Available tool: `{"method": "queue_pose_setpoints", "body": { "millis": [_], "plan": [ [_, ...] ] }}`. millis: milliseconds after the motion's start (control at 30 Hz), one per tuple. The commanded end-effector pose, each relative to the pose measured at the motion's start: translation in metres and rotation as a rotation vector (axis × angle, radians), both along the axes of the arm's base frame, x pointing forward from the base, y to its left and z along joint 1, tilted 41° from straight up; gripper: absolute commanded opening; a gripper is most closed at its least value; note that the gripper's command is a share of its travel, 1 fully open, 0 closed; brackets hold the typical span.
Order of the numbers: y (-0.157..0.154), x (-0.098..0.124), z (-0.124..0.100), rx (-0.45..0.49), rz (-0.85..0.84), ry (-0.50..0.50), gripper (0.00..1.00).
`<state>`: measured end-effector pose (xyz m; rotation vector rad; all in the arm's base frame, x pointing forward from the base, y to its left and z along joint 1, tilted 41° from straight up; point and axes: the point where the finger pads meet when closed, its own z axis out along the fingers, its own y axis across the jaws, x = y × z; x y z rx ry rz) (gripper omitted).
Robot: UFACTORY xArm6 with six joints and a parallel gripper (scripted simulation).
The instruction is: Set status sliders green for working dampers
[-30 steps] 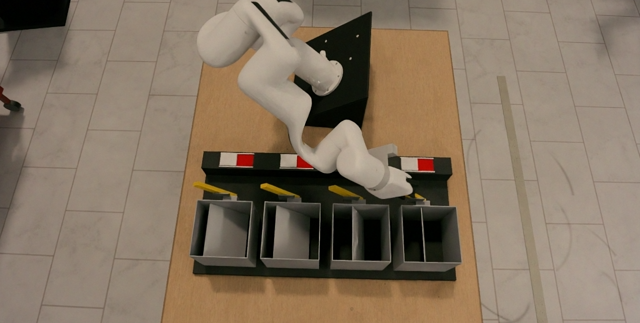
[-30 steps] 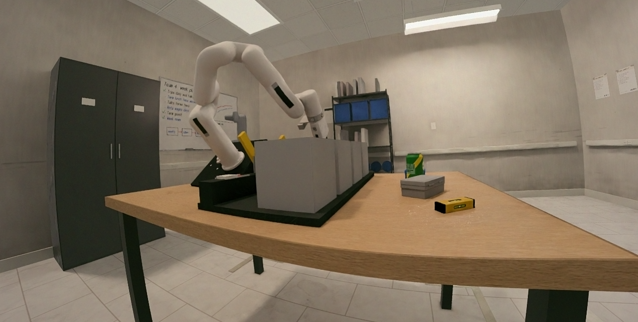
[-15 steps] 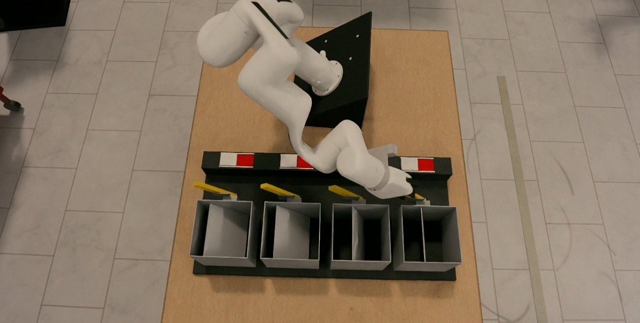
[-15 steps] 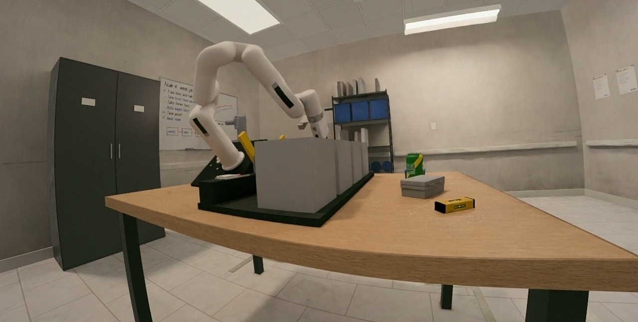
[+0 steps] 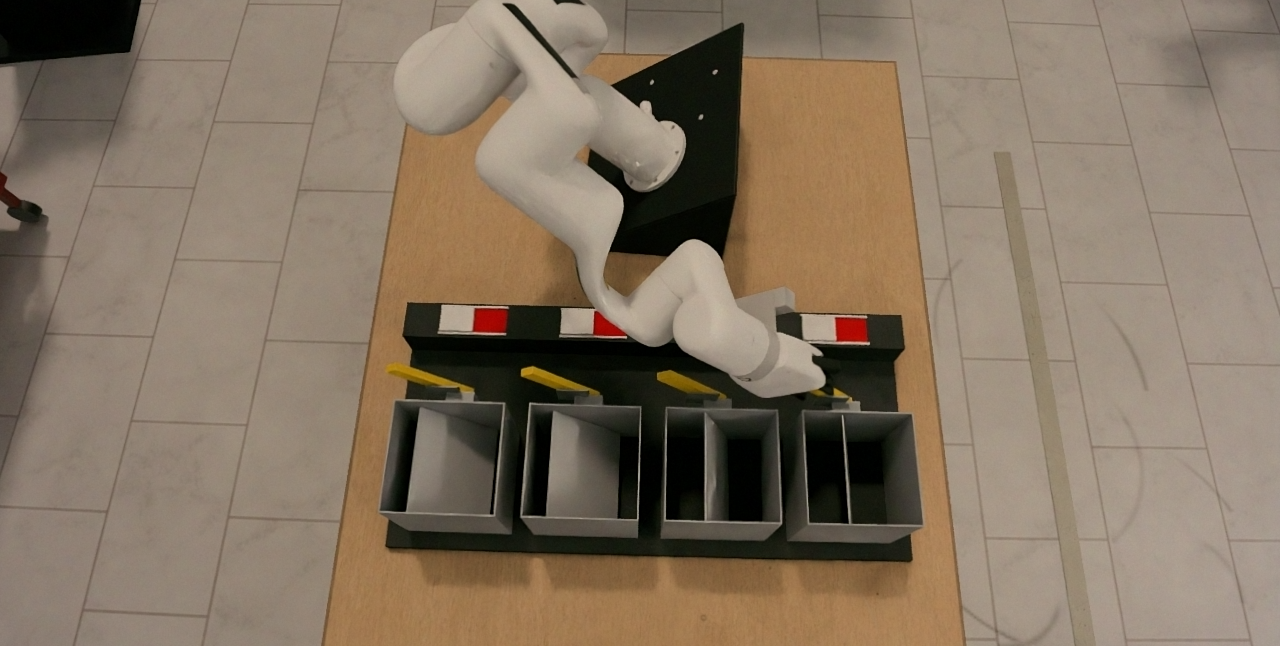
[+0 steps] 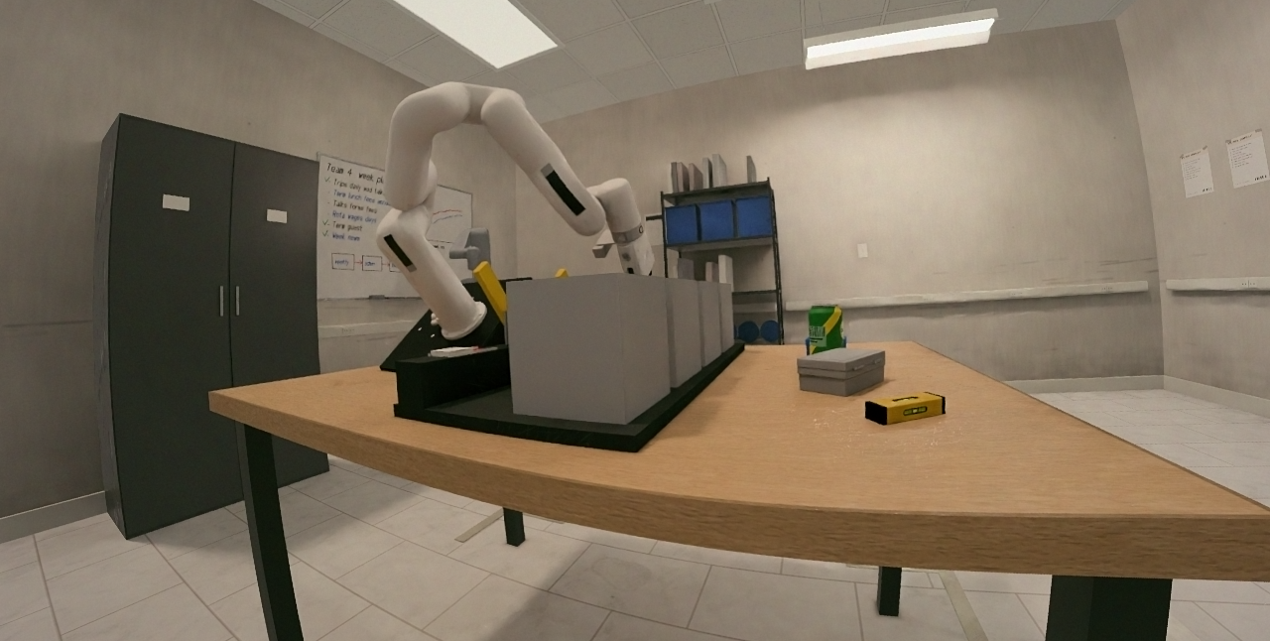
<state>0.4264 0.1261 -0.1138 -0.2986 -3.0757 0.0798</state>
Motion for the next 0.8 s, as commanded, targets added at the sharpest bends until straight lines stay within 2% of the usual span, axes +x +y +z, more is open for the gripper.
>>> {"method": "queue_pose_setpoints", "body": {
  "millis": [0,333,700,767],
  "plan": [
    [0.001,0.002,0.001,0.001,0.001,-0.004,0.39],
    [0.001,0.002,0.007,0.001,0.001,-0.004,0.39],
    [0.003,0.004,0.043,0.001,0.001,-0.004,0.39],
    [0.003,0.004,0.043,0.001,0.001,-0.004,0.39]
  ]
}}
